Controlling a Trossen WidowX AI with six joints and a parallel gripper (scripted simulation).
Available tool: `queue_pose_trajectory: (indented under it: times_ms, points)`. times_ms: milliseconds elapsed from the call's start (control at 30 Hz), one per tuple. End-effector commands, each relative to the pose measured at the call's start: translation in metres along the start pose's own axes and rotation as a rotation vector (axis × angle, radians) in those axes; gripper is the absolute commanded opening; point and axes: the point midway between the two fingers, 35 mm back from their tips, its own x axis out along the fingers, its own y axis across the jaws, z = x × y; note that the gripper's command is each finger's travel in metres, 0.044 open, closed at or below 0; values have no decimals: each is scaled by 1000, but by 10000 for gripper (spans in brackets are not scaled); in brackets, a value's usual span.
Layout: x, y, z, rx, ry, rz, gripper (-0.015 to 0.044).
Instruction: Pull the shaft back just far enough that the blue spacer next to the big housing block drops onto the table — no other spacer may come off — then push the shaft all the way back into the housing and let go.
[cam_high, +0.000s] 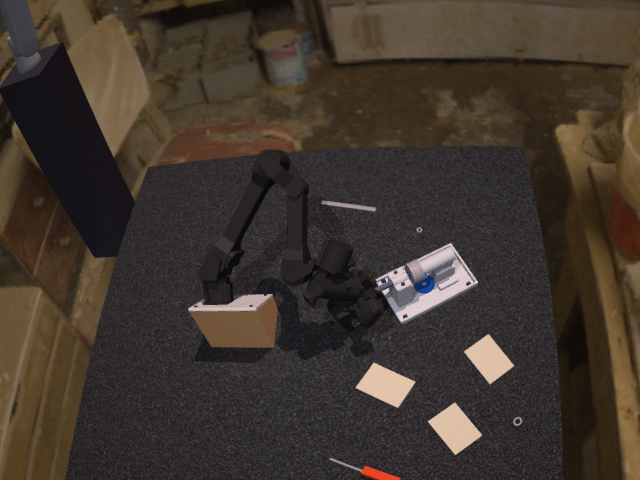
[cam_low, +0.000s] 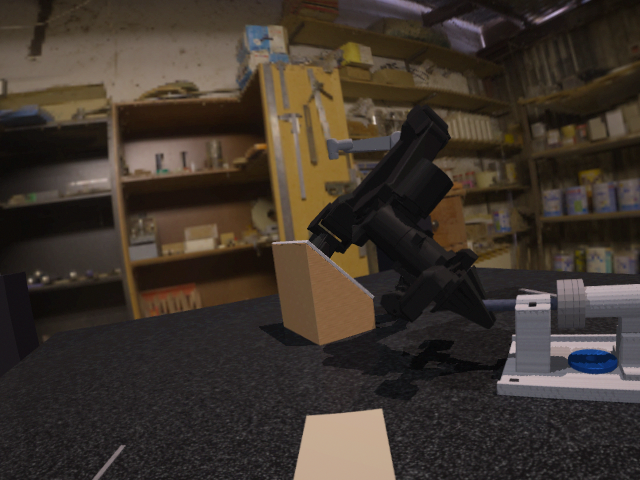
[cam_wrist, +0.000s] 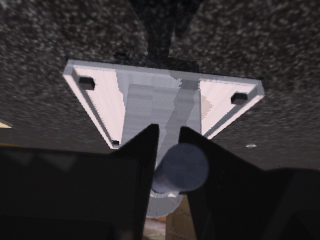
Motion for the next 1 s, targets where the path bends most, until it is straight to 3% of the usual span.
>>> queue_pose_trajectory:
  times_ms: [0,967]
  points:
    - [1,0,-2,0,2,-2,0]
    - [7,-1,-8,0,2,-2,0]
